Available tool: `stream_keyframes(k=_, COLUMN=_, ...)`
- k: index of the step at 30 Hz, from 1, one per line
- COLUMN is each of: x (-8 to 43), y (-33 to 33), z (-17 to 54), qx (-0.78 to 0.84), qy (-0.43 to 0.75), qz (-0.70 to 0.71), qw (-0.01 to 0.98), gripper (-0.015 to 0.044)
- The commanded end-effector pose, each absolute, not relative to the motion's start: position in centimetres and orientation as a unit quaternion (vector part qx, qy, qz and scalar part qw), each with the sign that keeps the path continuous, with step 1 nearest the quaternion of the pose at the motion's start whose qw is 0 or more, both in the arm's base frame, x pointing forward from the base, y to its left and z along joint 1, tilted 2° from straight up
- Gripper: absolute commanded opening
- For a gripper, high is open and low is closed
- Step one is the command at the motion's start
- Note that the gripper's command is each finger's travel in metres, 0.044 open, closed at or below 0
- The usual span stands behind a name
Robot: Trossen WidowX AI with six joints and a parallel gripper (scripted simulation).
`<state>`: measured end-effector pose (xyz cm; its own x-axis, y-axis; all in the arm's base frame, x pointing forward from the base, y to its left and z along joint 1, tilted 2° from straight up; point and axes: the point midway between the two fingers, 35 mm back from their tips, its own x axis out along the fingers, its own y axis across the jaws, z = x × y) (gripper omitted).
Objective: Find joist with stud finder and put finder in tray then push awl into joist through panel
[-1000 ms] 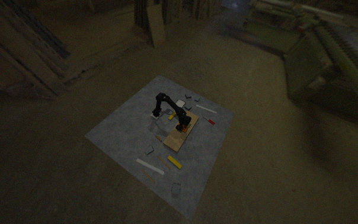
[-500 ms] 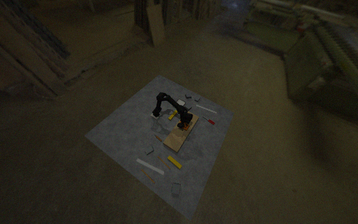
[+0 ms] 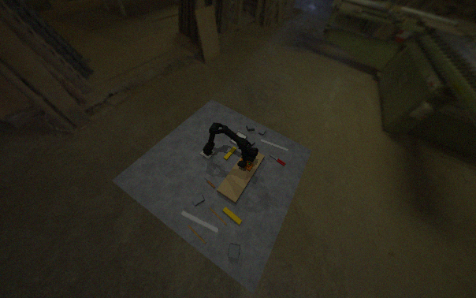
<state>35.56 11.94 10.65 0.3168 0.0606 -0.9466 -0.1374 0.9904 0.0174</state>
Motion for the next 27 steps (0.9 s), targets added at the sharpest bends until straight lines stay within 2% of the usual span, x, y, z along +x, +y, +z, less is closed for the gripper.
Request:
stream_keyframes(k=1, x=35.4, y=13.0, z=10.6, qx=-0.031, qy=0.582, qz=0.066, qw=0.810, gripper=0.0000)
stream_keyframes(k=27, x=34.7, y=18.3, z=10.8, qx=-0.030, qy=0.582, qz=0.067, qw=0.810, gripper=0.0000)
